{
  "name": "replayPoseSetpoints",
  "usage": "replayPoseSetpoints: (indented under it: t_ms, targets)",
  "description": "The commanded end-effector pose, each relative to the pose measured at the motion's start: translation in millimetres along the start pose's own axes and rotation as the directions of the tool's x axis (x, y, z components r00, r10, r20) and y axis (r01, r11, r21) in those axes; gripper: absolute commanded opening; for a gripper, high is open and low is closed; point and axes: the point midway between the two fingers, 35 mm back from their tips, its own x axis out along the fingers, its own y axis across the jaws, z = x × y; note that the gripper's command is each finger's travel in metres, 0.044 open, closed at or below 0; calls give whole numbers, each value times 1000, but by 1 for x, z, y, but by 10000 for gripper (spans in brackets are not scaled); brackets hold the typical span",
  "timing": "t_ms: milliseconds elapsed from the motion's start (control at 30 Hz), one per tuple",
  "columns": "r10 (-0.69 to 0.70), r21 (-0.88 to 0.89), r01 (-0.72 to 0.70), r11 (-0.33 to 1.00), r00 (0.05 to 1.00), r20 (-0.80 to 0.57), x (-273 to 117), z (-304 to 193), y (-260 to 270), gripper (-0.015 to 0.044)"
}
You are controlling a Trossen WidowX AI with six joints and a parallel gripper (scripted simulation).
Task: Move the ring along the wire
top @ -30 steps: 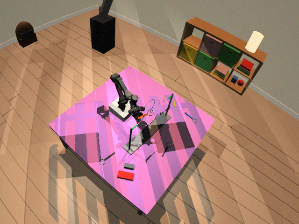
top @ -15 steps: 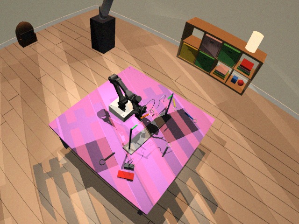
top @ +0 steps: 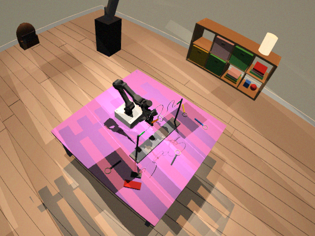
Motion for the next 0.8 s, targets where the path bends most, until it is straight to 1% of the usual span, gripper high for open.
replayPoseSetpoints:
  t_ms: [0, 367, 767]
  targets:
    - [29, 51, -29, 998, 1000, -7, -1, 1, 9, -150]
    - [86, 139, -83, 987, 996, -11, -6, 4, 31, -150]
    - [110, 177, -106, 978, 994, -11, -10, 6, 48, -150]
